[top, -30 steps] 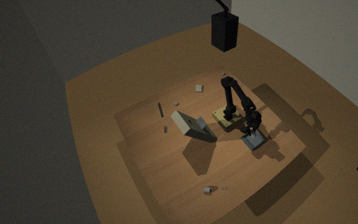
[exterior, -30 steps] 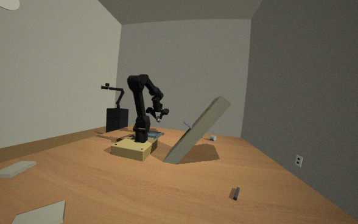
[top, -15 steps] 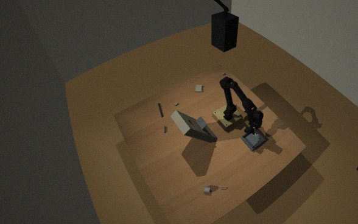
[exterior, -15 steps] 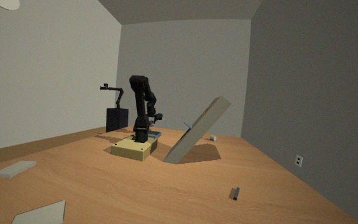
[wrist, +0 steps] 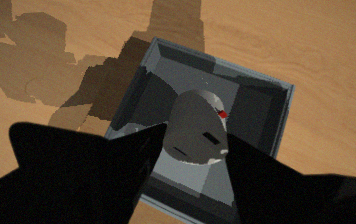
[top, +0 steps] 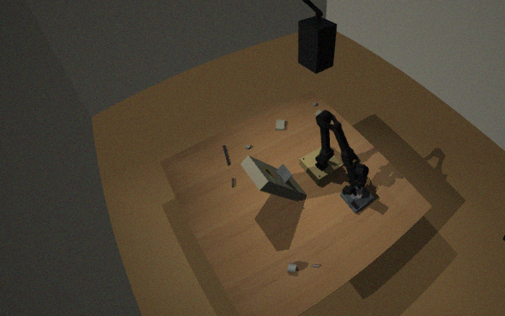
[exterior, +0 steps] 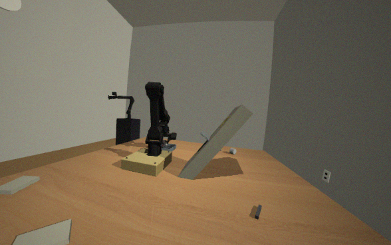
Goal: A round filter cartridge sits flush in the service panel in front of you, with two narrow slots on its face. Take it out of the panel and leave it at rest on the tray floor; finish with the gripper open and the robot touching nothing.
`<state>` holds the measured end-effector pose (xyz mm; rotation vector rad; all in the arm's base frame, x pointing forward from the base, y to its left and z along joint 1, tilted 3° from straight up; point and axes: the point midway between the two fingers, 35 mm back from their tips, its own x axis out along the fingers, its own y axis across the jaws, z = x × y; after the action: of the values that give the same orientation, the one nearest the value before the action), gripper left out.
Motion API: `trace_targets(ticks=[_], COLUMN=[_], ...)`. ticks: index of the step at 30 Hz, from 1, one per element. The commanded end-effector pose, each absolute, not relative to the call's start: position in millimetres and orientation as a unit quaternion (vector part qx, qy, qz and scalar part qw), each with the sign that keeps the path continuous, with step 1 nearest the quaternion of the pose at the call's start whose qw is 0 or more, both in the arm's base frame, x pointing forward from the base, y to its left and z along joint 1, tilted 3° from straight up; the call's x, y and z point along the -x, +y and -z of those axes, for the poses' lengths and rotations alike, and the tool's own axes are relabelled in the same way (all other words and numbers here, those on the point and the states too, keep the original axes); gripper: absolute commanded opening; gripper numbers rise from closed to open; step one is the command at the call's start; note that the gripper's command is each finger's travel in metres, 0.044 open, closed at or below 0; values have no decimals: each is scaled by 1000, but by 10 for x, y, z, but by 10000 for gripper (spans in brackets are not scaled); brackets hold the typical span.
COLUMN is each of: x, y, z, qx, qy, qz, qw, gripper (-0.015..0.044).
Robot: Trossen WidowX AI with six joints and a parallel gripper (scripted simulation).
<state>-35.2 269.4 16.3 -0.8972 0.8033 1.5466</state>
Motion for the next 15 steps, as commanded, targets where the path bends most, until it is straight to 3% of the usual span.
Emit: trace_targets(ticks=[1, 15], x=[355, 351], y=[2690, 2681], z=[-99, -134], qx=[377, 381], qy=[340, 341], qz=[-656, -655], qw=[558, 556], gripper=[0, 367])
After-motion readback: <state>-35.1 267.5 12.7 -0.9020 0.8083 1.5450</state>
